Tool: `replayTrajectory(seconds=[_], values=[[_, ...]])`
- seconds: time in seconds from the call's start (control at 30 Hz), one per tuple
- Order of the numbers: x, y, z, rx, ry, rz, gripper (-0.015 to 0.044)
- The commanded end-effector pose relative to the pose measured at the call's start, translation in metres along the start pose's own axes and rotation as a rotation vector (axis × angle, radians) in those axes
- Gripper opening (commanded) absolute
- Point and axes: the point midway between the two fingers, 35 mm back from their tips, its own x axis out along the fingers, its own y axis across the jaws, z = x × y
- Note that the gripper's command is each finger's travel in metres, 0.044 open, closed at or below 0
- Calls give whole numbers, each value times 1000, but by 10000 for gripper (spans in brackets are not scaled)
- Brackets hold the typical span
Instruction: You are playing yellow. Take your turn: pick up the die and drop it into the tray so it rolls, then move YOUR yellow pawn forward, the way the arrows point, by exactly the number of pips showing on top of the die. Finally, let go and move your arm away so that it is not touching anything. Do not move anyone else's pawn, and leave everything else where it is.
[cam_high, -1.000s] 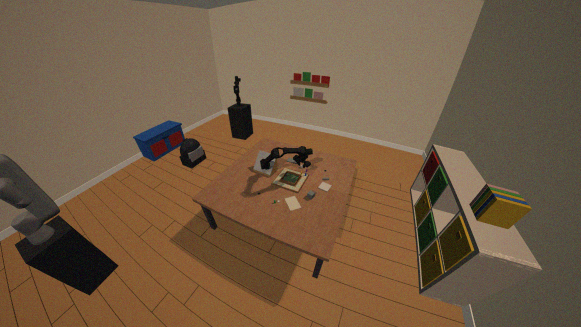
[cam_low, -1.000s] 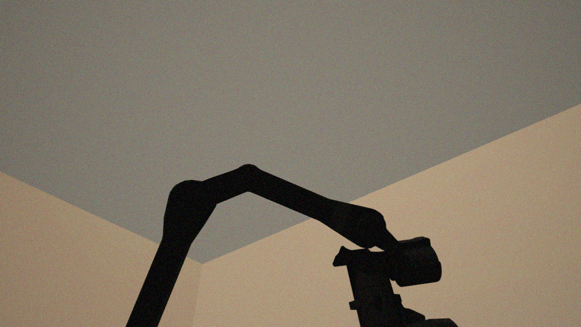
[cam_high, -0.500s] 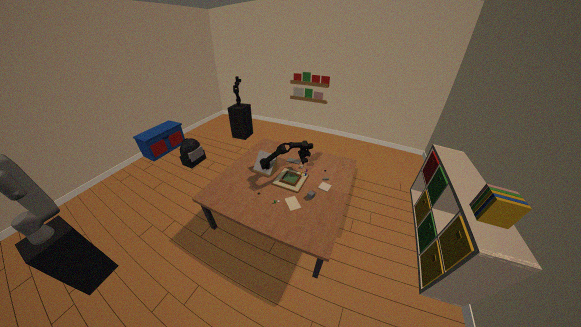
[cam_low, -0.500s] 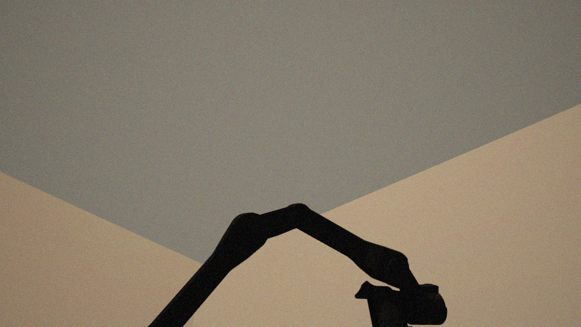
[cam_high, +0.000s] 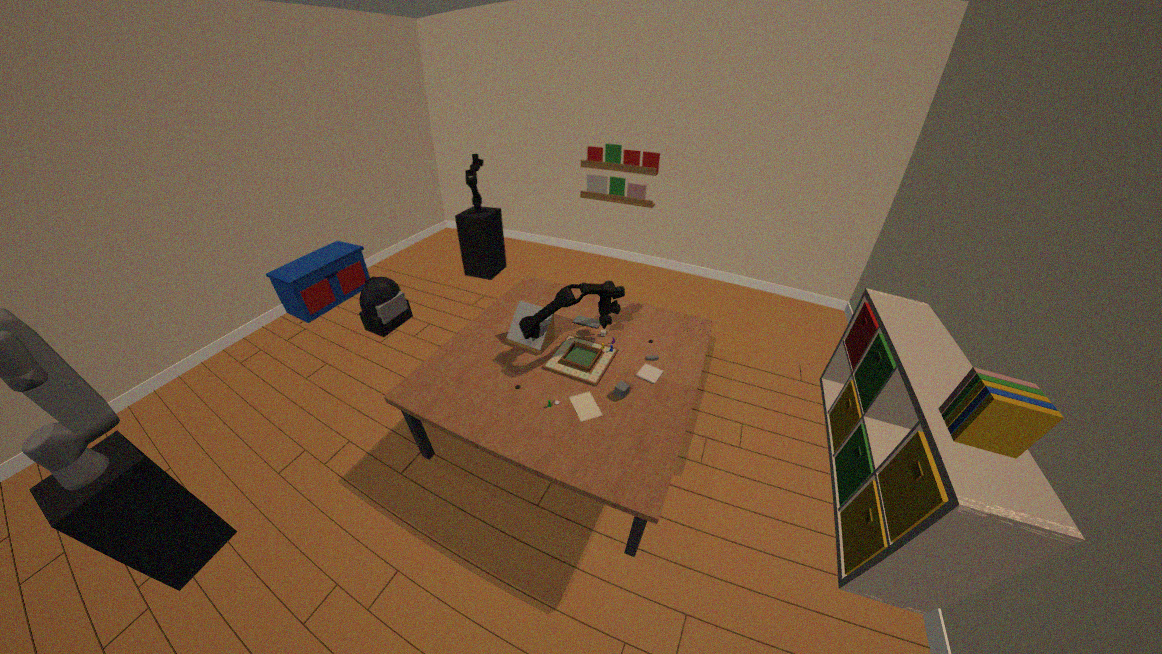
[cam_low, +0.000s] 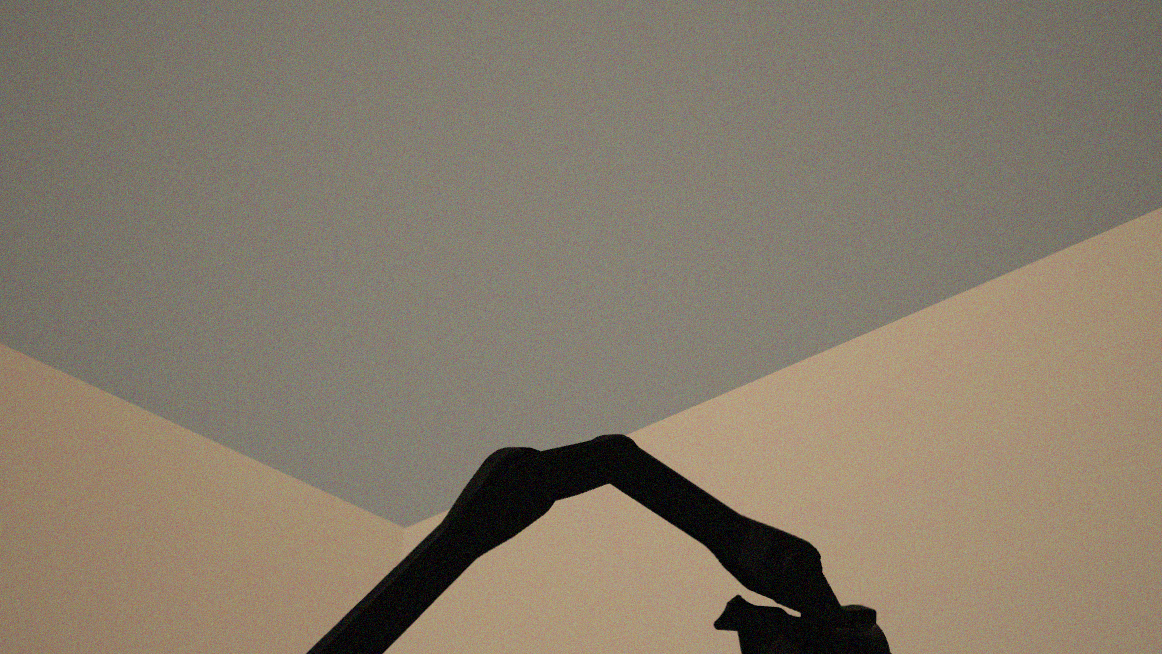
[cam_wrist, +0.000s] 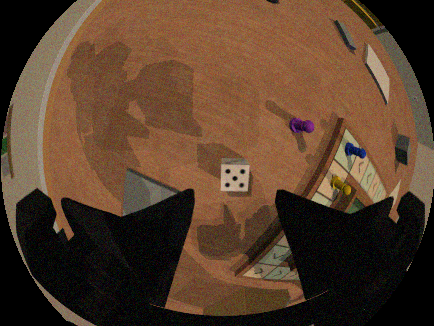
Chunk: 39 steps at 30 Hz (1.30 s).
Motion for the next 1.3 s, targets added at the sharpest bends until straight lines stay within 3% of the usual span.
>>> replayTrajectory(seconds=[0.0,0.93,1.13,1.27], values=[[8,0,-1,-1,3,-6,275],[54,-2,-2,0,3,-8,275],[54,-2,-2,0,3,-8,118],[54,-2,-2,0,3,-8,91]])
